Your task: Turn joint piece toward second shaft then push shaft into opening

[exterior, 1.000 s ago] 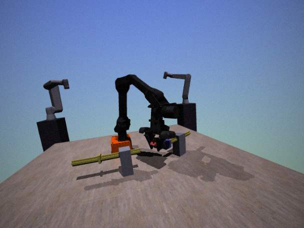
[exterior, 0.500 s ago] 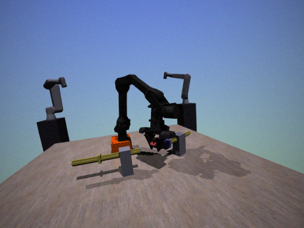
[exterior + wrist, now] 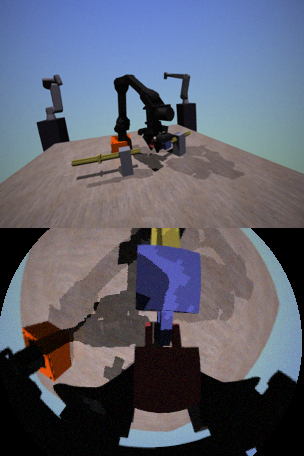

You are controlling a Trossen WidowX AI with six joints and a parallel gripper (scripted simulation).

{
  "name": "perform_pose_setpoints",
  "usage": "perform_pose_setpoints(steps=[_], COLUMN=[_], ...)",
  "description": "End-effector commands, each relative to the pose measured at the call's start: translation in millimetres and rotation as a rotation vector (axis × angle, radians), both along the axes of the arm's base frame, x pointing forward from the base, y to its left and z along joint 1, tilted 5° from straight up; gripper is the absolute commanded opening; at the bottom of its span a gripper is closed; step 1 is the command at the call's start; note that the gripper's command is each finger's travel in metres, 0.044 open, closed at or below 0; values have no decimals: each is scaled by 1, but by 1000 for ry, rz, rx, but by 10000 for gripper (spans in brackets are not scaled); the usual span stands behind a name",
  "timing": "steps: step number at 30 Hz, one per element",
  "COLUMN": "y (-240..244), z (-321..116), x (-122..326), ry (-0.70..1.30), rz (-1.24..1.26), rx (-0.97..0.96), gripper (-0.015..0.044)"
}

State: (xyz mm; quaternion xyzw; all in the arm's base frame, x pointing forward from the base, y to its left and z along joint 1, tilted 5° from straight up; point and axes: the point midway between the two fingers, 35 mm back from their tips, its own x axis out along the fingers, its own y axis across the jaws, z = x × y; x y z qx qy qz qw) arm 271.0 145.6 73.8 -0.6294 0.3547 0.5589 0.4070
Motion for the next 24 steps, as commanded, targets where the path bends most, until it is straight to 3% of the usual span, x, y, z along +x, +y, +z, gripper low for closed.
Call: perform_pose_setpoints(steps=[1,15,24], y=[-2,-7,-7], z=[-3,-12,-13], x=[-1,-3,-4], ry=[25,98,106], rz=[-33,-129,-133], rx=[57,260,290], gripper=[0,0,0])
